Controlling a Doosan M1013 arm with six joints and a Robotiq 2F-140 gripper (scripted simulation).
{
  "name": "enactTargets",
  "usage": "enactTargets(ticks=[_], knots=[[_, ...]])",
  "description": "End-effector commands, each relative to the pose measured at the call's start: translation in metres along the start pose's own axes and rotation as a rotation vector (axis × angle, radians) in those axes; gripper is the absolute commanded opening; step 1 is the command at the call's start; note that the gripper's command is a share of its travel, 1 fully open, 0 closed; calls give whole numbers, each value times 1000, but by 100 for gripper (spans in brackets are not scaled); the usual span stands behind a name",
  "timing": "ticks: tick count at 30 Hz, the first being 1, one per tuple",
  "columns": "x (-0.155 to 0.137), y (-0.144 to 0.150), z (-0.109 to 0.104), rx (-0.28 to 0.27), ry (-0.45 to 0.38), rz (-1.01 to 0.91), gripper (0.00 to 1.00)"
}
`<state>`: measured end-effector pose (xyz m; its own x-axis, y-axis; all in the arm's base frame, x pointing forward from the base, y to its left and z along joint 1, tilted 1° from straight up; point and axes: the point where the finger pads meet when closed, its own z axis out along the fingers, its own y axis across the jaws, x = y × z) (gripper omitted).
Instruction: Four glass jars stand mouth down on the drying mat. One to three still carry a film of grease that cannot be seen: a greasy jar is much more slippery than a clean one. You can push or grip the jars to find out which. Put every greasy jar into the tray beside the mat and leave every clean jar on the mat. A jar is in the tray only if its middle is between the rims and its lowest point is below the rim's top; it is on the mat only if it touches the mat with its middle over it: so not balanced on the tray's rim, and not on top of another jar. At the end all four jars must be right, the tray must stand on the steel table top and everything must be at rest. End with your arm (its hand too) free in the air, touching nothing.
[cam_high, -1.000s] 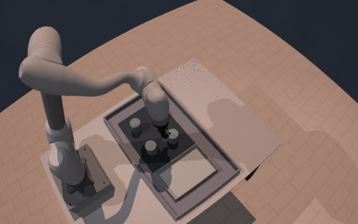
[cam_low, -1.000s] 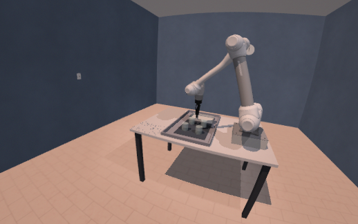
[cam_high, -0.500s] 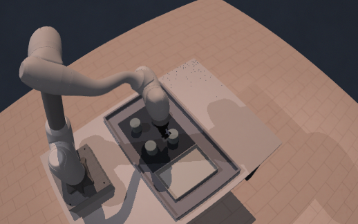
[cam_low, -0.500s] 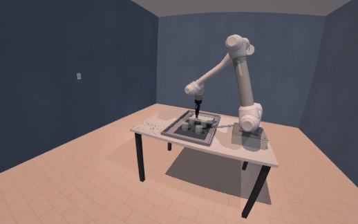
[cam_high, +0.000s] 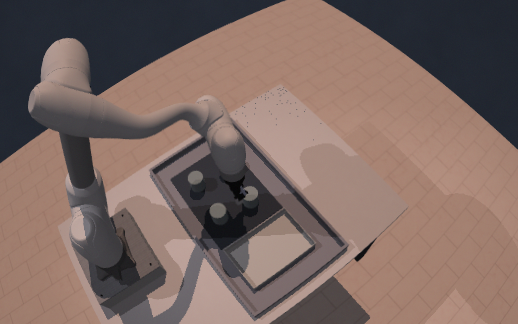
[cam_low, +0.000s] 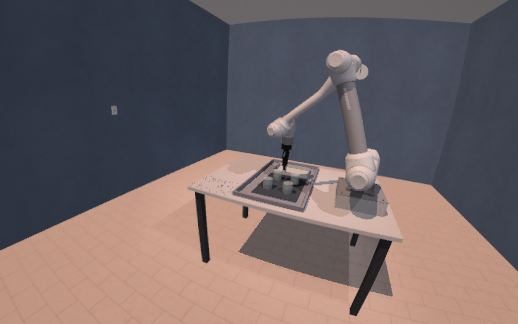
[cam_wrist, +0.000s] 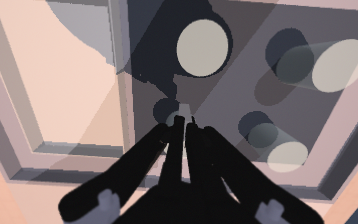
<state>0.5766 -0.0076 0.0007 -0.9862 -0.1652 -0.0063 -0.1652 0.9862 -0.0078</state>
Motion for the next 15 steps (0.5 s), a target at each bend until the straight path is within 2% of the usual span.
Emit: enactTargets(ticks=[1, 15], knots=[[0, 0, 0, 0, 0, 0, 0], [-2, 0, 0, 0, 0, 0, 0]])
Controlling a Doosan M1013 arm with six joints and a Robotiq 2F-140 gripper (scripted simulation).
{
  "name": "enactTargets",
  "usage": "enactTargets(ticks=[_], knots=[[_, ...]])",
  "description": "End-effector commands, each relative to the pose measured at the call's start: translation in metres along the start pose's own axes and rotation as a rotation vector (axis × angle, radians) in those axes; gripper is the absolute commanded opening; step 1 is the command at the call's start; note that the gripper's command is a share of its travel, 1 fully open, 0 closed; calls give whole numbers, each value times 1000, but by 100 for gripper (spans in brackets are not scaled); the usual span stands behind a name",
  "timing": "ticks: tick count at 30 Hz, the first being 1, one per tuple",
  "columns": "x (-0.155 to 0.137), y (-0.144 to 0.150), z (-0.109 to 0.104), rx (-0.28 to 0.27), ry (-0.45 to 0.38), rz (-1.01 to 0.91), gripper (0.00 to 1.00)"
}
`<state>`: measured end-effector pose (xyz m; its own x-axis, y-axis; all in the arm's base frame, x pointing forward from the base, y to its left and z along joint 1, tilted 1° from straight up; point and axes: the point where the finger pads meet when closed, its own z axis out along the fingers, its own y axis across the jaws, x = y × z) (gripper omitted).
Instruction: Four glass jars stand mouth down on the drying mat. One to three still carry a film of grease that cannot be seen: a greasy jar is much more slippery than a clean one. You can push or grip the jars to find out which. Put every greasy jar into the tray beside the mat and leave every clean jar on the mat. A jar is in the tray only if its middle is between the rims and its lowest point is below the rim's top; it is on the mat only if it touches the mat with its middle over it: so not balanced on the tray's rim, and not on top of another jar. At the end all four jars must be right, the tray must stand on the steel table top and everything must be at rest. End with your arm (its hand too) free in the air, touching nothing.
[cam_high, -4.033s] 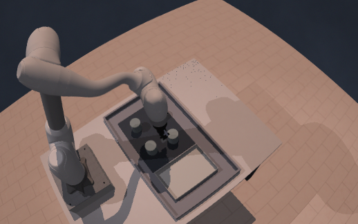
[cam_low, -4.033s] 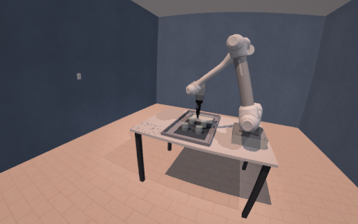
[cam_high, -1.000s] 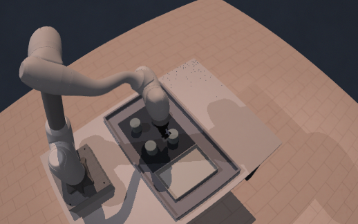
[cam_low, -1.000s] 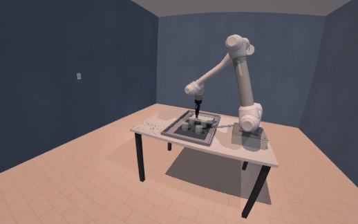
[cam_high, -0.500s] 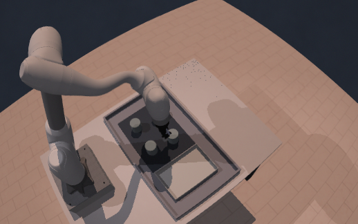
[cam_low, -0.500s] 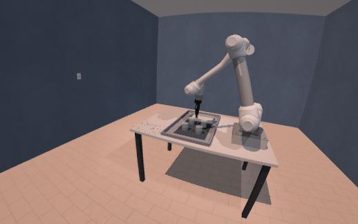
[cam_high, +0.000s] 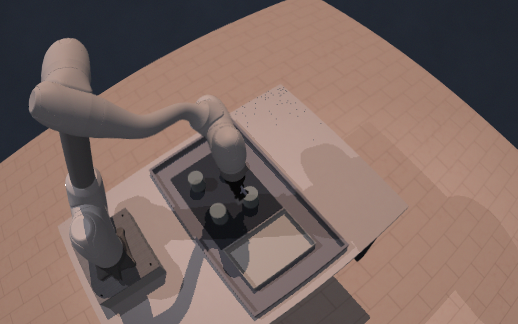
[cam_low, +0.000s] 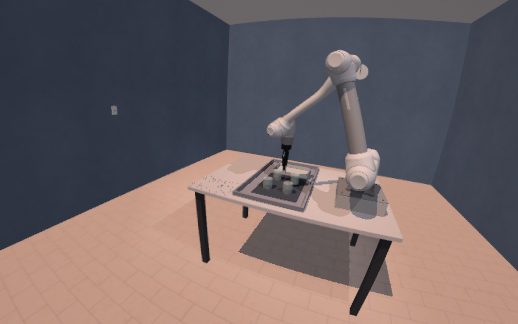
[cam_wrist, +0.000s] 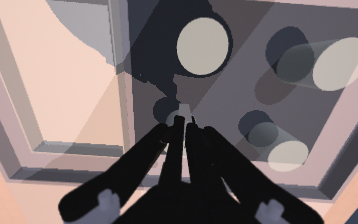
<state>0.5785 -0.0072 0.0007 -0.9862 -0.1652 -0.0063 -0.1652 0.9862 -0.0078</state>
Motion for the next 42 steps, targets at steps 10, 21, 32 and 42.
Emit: enactTargets(ticks=[10, 21, 32, 42], knots=[[-1, 0, 0, 0, 0, 0, 0], [-2, 0, 0, 0, 0, 0, 0], [-4, 0, 0, 0, 0, 0, 0], [-5, 0, -1, 0, 0, 0, 0]])
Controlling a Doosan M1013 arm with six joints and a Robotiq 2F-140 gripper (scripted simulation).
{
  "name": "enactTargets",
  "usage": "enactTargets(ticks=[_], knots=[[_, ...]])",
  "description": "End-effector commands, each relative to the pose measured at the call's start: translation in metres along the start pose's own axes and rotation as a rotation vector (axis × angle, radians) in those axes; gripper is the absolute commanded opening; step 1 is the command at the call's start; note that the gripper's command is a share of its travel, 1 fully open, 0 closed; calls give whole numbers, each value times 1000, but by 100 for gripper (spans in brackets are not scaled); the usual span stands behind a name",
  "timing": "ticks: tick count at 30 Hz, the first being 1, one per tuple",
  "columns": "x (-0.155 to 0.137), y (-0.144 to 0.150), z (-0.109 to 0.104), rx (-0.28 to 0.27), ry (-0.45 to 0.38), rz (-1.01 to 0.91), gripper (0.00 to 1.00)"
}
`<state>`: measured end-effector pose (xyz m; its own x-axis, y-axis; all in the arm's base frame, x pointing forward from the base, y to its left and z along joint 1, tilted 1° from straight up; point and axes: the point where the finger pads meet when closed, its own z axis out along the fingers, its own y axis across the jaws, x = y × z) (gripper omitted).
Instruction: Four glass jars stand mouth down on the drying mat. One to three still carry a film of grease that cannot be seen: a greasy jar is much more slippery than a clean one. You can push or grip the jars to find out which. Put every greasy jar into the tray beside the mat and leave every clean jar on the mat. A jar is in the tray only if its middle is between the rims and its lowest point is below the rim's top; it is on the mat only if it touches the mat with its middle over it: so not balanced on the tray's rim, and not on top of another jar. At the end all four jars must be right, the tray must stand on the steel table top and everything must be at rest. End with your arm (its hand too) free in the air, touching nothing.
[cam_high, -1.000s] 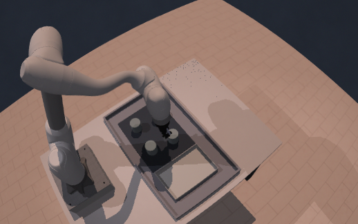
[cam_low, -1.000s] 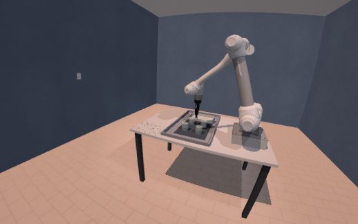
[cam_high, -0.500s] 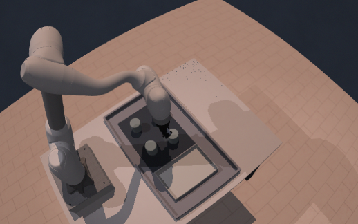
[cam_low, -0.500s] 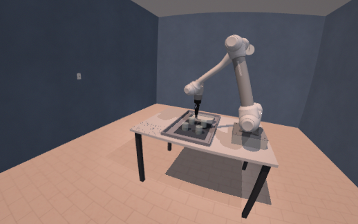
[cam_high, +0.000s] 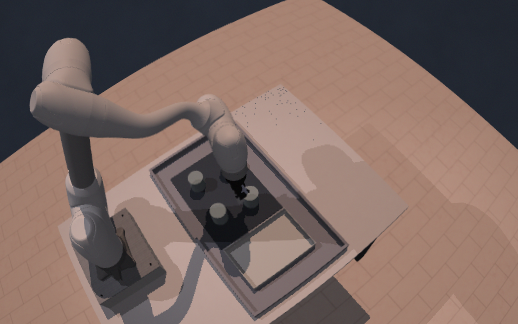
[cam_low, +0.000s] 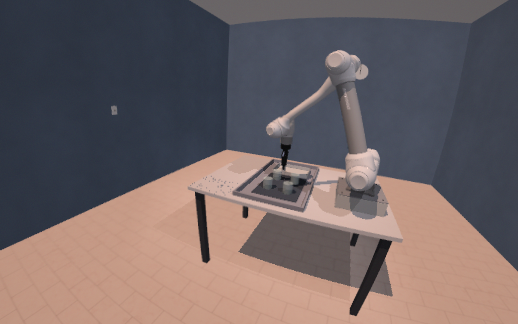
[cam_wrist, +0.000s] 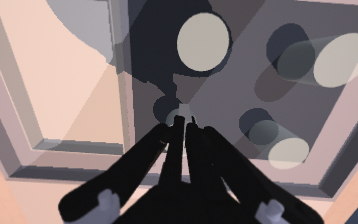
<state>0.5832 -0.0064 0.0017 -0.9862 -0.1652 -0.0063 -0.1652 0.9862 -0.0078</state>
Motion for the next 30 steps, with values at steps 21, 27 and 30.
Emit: enactTargets(ticks=[21, 27, 30], knots=[[-3, 0, -2, 0, 0, 0, 0], [-3, 0, -3, 0, 0, 0, 0], [-4, 0, -3, 0, 0, 0, 0]])
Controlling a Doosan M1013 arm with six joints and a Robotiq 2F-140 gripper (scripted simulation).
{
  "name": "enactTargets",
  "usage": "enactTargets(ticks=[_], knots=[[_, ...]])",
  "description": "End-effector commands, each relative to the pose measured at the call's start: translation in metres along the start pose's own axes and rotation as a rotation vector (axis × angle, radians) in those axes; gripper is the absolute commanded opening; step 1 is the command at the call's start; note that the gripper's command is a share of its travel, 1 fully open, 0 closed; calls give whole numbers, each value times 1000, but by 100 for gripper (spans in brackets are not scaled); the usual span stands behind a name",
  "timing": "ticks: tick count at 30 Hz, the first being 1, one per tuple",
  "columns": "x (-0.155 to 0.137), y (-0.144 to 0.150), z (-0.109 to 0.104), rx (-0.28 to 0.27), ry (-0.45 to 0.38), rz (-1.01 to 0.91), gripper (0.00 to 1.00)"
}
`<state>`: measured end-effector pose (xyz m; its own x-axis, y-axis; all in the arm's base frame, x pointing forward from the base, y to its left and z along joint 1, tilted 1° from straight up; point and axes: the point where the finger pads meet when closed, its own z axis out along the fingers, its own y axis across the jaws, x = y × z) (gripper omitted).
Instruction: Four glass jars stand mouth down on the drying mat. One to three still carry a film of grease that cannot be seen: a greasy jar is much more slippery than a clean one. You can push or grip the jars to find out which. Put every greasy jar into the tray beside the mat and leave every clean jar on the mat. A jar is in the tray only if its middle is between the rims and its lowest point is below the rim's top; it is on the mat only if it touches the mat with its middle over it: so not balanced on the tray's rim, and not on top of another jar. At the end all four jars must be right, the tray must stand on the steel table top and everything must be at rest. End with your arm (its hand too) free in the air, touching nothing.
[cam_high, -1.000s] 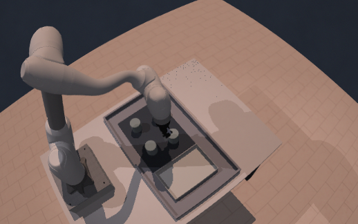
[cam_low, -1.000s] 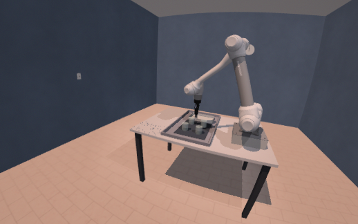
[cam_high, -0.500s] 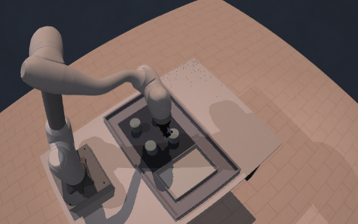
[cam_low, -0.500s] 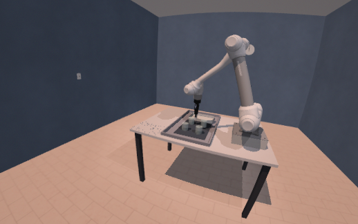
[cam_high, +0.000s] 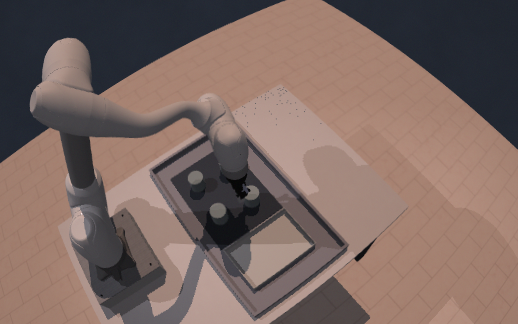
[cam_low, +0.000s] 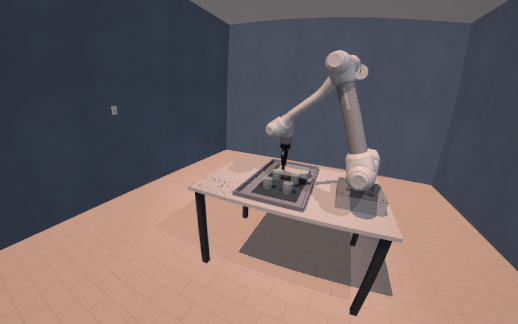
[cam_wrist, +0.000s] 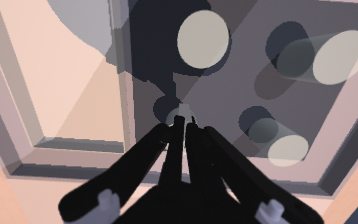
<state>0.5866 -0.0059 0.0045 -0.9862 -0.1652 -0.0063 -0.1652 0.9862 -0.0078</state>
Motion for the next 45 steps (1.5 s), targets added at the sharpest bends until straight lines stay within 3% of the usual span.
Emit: enactTargets(ticks=[1, 45], knots=[[0, 0, 0, 0, 0, 0, 0], [0, 0, -3, 0, 0, 0, 0]])
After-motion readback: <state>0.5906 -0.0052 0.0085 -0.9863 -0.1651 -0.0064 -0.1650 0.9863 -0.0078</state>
